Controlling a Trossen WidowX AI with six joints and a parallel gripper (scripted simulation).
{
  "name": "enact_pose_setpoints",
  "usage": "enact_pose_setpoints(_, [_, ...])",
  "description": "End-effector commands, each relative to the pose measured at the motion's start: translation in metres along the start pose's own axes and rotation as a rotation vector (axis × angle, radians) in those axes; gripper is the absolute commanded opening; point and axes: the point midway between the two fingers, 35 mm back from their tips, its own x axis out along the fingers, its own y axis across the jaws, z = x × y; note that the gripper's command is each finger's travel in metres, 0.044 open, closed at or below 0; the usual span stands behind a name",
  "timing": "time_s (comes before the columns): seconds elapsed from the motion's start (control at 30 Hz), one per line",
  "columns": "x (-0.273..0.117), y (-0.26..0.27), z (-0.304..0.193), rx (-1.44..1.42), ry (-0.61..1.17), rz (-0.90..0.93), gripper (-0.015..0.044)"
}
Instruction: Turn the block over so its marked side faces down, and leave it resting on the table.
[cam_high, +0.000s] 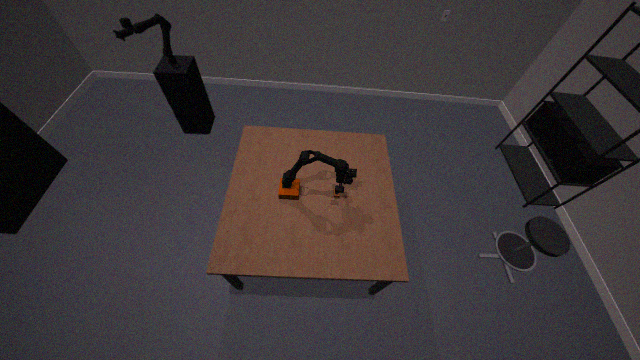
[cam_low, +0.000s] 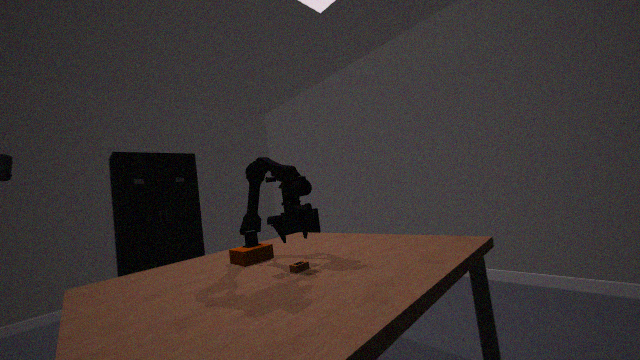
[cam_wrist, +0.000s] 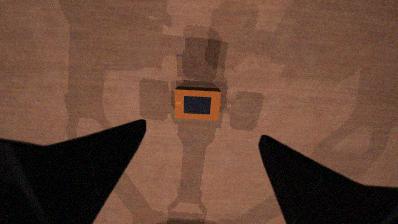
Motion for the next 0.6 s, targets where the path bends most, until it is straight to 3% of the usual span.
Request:
enact_pose_setpoints(0.0, [0.021, -0.002, -0.003, -0.071, 0.051, 0.026, 0.044])
enact_pose_setpoints(0.2, [0.021, 0.005, -0.004, -0.071, 0.051, 0.027, 0.044])
enact_pose_setpoints(0.33, [0.053, 0.006, -0.006, -0.071, 0.051, 0.027, 0.044])
enact_pose_setpoints(0.57, [0.063, 0.007, -0.006, -0.071, 0.051, 0.027, 0.044])
